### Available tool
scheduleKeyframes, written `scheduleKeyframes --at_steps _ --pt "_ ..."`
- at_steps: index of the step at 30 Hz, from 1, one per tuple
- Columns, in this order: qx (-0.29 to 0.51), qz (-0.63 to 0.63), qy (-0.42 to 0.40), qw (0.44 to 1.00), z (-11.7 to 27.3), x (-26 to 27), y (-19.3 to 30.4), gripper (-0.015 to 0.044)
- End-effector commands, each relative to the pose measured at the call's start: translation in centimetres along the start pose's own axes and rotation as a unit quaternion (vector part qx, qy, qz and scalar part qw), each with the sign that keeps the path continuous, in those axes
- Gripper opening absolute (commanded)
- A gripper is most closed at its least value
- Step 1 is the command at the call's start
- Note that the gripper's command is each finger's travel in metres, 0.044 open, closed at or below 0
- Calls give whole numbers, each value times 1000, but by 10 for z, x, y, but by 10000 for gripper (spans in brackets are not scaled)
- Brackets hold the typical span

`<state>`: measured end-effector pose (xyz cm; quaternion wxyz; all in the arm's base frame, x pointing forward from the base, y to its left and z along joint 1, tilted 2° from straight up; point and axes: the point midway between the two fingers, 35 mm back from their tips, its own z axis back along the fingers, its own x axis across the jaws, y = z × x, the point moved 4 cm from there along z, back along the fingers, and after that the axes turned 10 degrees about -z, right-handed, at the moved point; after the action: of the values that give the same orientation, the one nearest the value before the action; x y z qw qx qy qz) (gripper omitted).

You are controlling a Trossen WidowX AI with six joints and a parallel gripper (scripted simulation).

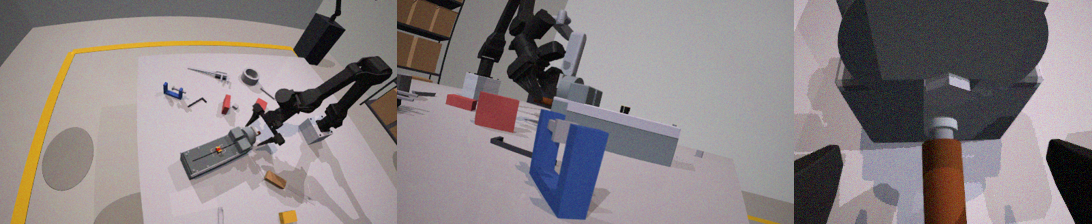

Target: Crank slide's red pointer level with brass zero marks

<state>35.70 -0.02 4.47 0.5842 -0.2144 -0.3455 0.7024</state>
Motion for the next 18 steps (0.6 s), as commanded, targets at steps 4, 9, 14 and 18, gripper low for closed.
scheduleKeyframes --at_steps 4,9,14,18 --pt "2 2 -3 1000 -8 -1 11 440" --pt "2 2 -3 1000 -13 -1 17 440" --pt "2 2 -3 1000 -15 -2 20 414" --pt "2 2 -3 1000 -15 -2 20 309"
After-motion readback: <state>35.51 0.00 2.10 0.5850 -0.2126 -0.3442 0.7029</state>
